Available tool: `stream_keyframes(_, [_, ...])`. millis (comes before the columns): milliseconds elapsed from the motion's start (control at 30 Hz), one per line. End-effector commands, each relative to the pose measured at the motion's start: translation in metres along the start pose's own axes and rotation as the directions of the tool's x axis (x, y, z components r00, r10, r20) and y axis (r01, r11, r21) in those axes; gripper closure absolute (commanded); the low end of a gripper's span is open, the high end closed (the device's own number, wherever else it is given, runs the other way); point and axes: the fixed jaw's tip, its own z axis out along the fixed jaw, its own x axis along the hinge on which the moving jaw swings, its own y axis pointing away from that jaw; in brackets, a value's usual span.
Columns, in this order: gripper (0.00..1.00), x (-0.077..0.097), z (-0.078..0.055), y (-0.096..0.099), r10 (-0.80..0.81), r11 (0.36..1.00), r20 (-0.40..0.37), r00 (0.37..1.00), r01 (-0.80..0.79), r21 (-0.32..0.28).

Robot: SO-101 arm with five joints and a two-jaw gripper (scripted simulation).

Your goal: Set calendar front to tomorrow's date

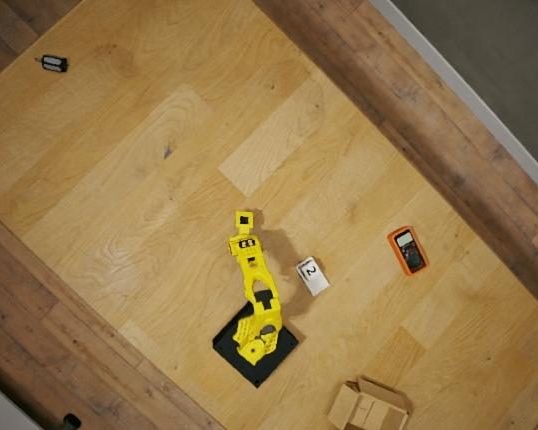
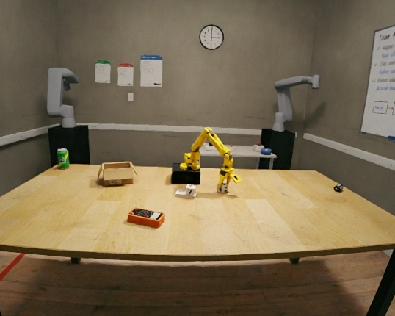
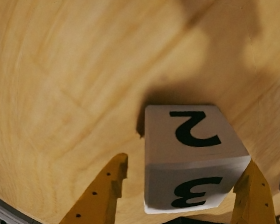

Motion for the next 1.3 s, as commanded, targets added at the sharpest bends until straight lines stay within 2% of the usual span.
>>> stream_keyframes(0, [0.66, 0.0046, 0.004, 0.0, 0.002, 1.0, -0.018, 1.0, -0.002, 0.005])
stream_keyframes(1267, [0.73, 0.0045, 0.0039, -0.0056, 0.002, 1.0, -0.017, 1.0, -0.002, 0.004])
